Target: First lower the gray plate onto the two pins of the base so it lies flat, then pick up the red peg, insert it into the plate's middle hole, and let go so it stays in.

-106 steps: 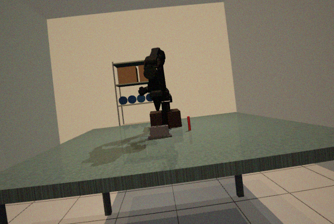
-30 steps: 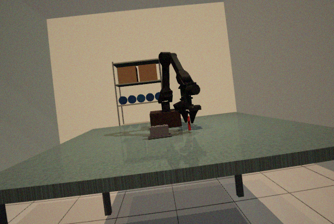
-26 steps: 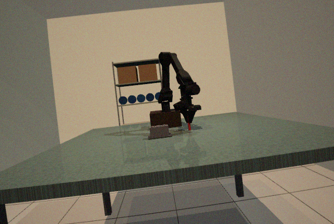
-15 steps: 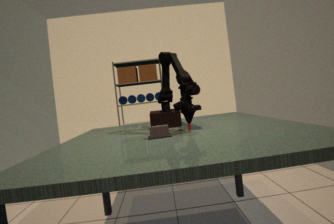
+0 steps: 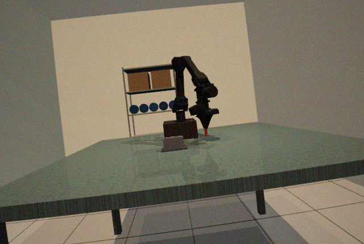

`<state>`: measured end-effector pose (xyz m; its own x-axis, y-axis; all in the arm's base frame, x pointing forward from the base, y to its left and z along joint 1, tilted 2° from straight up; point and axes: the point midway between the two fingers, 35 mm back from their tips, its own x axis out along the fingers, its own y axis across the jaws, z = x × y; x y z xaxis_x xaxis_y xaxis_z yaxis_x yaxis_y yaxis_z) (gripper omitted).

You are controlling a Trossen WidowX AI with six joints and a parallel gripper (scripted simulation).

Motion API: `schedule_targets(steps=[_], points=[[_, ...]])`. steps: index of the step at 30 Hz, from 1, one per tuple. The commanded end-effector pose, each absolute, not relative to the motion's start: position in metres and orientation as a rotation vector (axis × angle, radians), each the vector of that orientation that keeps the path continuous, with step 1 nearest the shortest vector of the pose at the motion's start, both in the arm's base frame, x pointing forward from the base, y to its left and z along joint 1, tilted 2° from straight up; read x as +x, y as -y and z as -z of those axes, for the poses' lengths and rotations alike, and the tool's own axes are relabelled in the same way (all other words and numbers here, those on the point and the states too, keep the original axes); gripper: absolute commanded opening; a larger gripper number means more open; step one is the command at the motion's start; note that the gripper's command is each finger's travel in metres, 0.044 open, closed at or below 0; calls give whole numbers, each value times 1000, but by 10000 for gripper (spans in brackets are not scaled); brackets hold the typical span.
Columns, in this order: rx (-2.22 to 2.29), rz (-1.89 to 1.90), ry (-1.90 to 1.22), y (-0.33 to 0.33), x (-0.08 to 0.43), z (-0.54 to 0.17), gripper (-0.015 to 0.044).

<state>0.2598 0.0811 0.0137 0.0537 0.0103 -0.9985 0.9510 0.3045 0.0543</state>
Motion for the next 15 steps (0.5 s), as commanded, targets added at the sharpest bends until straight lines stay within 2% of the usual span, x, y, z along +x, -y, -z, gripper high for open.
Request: schedule_targets(steps=[1,13,15], points=[[1011,936,-1295,-82,262,-27,0],[1011,936,-1295,-81,261,-65,0],[1005,940,-1302,-80,261,-54,0]])
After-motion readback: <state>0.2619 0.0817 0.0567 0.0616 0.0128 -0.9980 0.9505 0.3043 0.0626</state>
